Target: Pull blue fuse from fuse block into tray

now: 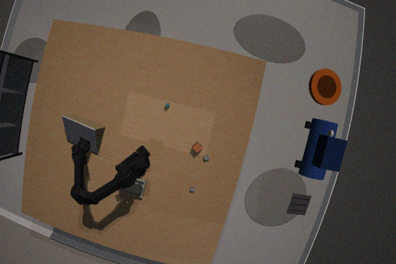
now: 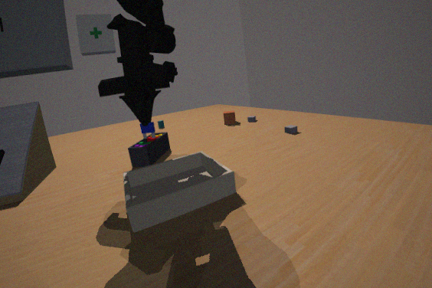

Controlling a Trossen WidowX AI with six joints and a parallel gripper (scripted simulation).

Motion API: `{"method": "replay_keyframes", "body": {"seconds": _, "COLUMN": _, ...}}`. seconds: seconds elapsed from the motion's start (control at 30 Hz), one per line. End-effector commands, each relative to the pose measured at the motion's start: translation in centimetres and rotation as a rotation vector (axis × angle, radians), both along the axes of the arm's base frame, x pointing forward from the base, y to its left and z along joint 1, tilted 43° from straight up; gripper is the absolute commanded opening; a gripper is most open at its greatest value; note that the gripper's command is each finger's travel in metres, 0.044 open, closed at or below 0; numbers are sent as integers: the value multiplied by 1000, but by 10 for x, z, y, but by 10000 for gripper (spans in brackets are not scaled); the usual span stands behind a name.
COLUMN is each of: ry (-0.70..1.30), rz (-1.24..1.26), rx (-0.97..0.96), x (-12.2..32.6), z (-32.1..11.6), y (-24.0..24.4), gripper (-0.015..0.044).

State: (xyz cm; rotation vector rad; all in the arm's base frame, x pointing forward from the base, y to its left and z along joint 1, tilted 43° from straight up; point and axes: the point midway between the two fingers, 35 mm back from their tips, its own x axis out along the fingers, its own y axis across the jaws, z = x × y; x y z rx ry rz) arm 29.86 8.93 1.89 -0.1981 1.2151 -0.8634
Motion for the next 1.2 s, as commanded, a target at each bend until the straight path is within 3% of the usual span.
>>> {"method": "replay_keyframes", "body": {"seconds": 0.0, "ry": -2, "rz": -4, "rx": 5, "x": 0, "z": 3, "y": 4, "gripper": 0}}
{"method": "replay_keyframes", "body": {"seconds": 0.5, "ry": -1, "rz": -3, "rx": 7, "x": 0, "z": 20, "y": 13, "gripper": 0}}
{"method": "replay_keyframes", "body": {"seconds": 1.17, "ry": -2, "rz": -2, "rx": 2, "x": 27, "z": 127, "y": -102, "gripper": 0}}
